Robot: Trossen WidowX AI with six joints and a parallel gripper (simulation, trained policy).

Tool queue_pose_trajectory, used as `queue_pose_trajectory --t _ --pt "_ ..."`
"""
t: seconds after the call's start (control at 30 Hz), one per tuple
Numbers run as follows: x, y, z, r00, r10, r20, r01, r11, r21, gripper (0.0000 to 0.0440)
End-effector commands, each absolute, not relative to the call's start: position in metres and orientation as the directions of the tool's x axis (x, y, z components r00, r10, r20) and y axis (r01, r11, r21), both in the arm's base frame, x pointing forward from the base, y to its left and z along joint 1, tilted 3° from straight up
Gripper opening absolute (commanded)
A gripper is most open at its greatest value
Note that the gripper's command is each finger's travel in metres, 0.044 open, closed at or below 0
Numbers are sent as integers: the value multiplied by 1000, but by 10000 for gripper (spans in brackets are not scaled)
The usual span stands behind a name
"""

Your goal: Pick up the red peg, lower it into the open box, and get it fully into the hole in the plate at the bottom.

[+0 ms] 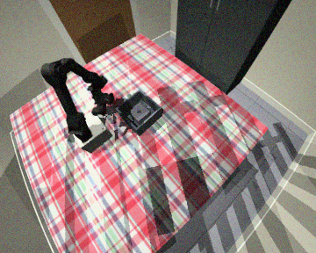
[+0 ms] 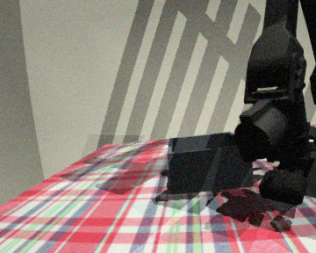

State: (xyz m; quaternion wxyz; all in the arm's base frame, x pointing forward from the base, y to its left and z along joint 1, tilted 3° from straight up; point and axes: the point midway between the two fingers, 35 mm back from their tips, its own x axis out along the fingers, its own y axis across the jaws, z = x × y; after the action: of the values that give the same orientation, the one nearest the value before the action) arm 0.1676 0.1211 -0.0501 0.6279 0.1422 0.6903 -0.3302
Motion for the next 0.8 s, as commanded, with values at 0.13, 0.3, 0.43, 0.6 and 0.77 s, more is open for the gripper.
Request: queue_pose_trajectory --t 0.13,0.3,0.43,0.6,0.77 --pt "154 110 -58 -237 -270 -933 593 720 -359 0" --pt "167 108 -45 -197 -300 -933 600 716 -357 0" --pt "175 108 -33 -174 -310 -935 606 714 -350 0" --pt "186 105 -13 -148 -321 -935 619 707 -341 0" --pt "195 100 6 -125 -334 -934 629 701 -335 0"
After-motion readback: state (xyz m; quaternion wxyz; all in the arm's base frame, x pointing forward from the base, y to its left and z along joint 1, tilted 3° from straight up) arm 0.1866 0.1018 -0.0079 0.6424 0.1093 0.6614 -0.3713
